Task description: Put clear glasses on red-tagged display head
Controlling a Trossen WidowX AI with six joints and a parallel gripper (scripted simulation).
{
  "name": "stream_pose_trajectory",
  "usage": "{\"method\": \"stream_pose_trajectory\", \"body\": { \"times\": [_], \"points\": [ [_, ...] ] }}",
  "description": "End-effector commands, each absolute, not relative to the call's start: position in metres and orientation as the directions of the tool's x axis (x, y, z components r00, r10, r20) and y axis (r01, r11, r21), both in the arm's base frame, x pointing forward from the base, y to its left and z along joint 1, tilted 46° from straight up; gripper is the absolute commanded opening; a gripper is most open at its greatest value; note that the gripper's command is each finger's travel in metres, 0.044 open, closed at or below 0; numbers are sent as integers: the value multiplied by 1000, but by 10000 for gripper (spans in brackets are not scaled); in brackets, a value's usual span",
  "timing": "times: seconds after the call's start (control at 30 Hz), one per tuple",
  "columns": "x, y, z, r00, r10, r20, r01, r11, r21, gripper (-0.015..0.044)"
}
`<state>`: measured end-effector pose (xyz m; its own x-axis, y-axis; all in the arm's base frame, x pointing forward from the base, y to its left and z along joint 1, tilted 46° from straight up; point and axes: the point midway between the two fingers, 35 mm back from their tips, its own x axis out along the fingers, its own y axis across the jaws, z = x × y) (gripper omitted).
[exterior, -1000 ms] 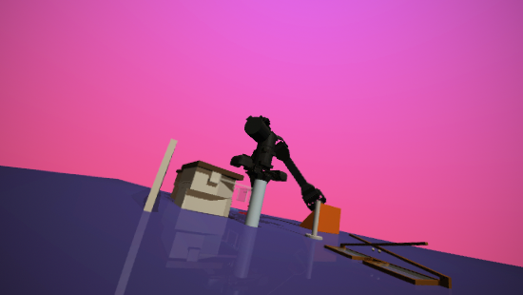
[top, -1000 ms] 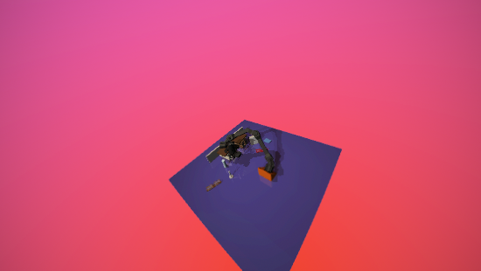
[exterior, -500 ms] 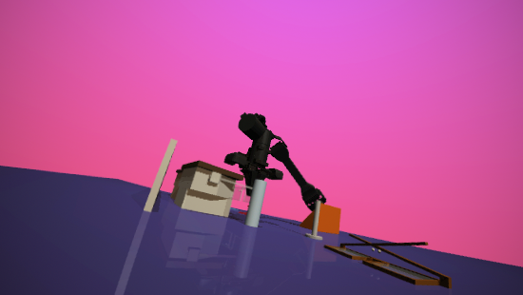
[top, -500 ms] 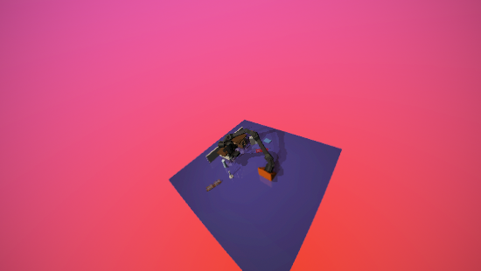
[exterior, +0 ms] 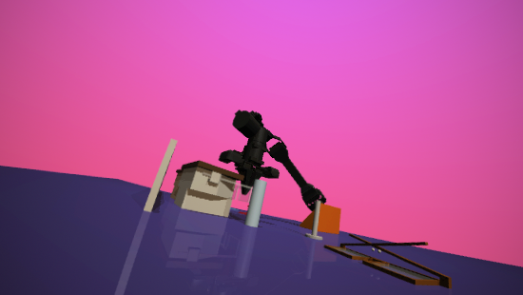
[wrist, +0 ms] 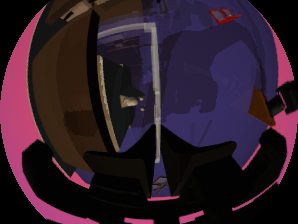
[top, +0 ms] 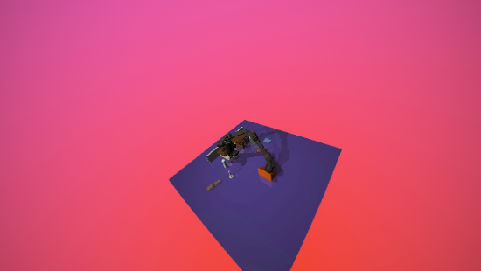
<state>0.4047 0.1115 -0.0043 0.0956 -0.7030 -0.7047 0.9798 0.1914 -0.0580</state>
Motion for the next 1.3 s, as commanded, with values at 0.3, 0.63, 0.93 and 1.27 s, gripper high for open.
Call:
{"method": "stream_pose_trajectory", "body": {
  "times": [0.3,0.63,0.93,1.27],
  "points": [
    [414,114,-3,103,-703,-703,979,197,-54,0],
    [415,114,-3,103,-703,-703,979,197,-54,0],
    [415,113,-4,103,-703,-703,979,197,-54,0],
    [415,110,-7,103,-704,-703,979,197,-54,0]
  ]
}}
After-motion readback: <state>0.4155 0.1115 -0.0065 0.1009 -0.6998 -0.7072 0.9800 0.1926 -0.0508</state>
